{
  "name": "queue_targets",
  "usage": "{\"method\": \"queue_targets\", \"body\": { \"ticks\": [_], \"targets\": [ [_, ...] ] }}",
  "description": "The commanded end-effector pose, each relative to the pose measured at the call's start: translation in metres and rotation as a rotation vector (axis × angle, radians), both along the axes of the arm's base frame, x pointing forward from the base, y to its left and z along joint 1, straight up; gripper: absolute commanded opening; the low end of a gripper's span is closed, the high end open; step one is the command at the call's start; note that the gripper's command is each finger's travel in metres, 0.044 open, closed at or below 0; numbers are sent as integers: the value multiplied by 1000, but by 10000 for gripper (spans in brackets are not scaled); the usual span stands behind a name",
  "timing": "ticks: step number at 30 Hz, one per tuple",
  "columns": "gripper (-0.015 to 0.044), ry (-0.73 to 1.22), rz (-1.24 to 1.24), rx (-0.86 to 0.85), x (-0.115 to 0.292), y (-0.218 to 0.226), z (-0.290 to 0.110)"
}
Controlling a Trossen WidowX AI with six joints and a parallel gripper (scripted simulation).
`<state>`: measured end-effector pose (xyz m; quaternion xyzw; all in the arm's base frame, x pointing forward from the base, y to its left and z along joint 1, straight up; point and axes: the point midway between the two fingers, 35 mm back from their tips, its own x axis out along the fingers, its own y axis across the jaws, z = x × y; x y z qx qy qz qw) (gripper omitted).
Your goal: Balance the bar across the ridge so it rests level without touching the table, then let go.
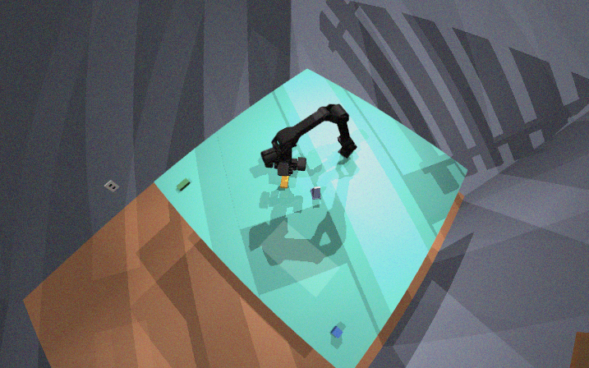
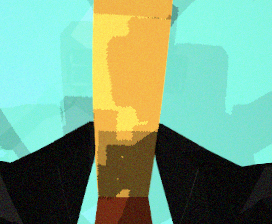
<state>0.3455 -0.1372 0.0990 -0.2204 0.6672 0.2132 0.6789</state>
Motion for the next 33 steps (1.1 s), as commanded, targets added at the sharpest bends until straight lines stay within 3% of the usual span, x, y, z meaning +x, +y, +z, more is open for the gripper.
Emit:
{"method": "queue_targets", "body": {
  "ticks": [1,25,33],
  "targets": [
    [0,-13,2,-7,2,-1,16],
    [0,-12,5,-8,-6,2,71],
    [0,-13,42,-6,1,31,71]
  ]
}}
